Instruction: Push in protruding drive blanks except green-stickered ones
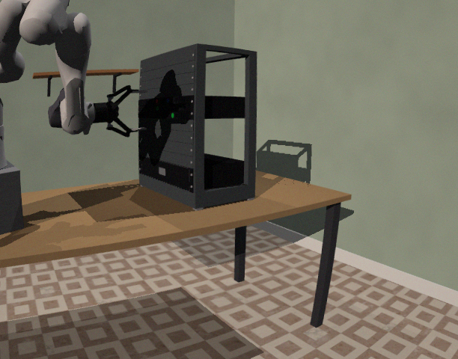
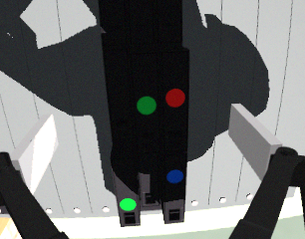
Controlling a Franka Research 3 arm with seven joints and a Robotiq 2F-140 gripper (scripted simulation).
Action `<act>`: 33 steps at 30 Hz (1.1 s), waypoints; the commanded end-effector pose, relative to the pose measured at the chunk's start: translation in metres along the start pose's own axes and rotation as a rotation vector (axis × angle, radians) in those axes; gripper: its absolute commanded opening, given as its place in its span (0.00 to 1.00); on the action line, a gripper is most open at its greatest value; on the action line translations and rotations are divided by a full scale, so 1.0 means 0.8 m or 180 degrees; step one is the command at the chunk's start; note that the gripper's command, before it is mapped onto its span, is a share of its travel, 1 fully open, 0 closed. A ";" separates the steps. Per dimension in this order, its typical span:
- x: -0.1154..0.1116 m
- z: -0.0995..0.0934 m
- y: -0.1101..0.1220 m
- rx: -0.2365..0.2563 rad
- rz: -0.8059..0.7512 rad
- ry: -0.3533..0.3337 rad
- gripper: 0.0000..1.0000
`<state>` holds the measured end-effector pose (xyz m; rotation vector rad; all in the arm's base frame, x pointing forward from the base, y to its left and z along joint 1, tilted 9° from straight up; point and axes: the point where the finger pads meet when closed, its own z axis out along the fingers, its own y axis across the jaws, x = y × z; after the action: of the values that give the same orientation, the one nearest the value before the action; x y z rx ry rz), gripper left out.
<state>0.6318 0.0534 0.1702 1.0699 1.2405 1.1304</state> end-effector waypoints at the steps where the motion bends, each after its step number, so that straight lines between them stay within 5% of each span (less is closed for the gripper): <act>1: -0.001 0.001 0.000 0.0005 -0.0014 -0.0006 1.00; 23: -0.004 0.001 0.000 0.0005 -0.0014 -0.0006 1.00; 33: -0.041 0.003 -0.001 0.0005 -0.0014 -0.0006 1.00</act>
<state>0.6336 0.0284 0.1732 1.0609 1.2387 1.1054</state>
